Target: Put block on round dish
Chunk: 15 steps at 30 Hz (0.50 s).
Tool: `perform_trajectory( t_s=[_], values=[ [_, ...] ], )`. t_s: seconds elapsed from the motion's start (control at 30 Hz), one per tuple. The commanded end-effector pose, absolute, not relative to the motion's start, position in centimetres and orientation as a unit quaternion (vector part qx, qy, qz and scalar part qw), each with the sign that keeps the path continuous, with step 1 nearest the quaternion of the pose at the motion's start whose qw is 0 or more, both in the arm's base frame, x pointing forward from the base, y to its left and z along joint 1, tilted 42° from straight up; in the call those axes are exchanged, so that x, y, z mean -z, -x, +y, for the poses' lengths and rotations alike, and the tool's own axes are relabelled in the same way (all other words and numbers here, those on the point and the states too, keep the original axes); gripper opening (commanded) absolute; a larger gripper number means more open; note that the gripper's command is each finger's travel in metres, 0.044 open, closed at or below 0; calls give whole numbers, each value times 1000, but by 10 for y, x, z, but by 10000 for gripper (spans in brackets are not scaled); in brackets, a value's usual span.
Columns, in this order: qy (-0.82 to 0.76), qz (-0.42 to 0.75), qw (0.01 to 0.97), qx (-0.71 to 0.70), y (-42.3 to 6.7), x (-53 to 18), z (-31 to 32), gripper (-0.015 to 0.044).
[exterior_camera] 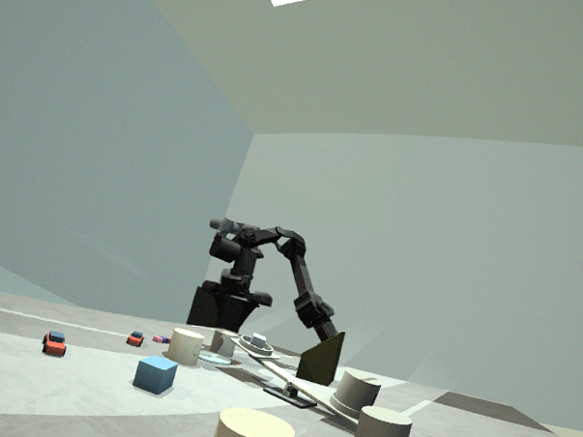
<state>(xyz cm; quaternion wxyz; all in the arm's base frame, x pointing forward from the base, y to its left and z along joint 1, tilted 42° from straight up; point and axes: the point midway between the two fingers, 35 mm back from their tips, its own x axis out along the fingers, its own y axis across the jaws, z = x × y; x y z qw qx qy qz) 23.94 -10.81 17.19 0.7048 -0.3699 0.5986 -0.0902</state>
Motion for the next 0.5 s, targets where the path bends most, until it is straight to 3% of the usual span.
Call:
perform_trajectory(
  t_s=[0.0, 0.47],
  values=[
    [318, 591, 730, 131, -247, -170, -97, 260],
    [153, 574, 773, 225, -263, -152, -49, 260]
  ],
)
